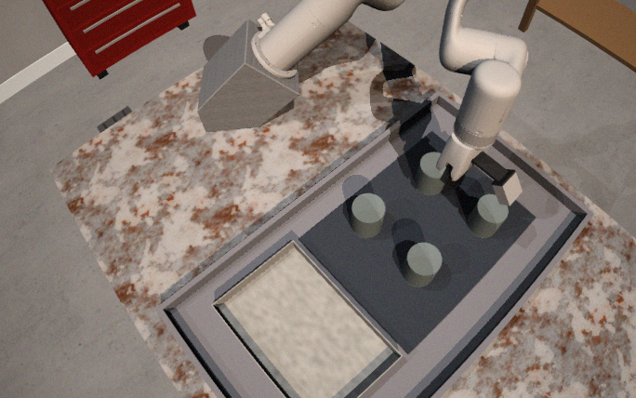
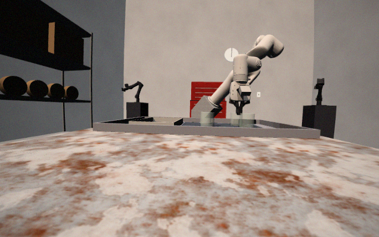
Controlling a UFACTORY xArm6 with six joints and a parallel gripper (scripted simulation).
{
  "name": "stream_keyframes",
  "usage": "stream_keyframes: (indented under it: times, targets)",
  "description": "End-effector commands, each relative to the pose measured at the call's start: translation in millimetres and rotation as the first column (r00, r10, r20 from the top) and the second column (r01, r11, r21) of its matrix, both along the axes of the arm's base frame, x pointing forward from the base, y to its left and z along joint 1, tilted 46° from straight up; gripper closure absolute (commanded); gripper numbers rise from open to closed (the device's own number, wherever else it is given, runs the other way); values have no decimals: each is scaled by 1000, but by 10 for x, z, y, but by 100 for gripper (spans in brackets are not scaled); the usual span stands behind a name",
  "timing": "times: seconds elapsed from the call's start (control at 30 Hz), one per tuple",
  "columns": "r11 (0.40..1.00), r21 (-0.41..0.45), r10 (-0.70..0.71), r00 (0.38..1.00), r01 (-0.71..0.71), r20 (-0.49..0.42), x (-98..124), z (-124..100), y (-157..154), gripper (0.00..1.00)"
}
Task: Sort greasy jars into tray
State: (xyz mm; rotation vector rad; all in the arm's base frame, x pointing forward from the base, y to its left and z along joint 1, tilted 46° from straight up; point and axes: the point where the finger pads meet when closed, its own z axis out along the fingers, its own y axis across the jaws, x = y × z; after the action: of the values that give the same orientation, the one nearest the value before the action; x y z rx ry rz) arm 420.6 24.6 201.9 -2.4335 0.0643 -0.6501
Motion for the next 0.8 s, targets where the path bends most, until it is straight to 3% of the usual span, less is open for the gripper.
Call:
stream_keyframes:
  times: [0.0, 0.37, 0.77]
  targets:
    - [1000, -1, -1, 1000, 1, 2, -4, 11, -7, 100]
    - [1000, -1, -1, 1000, 1, 2, -19, 12, -10, 100]
    - [1000, -1, -1, 1000, 1, 2, 232, 63, -13, 100]
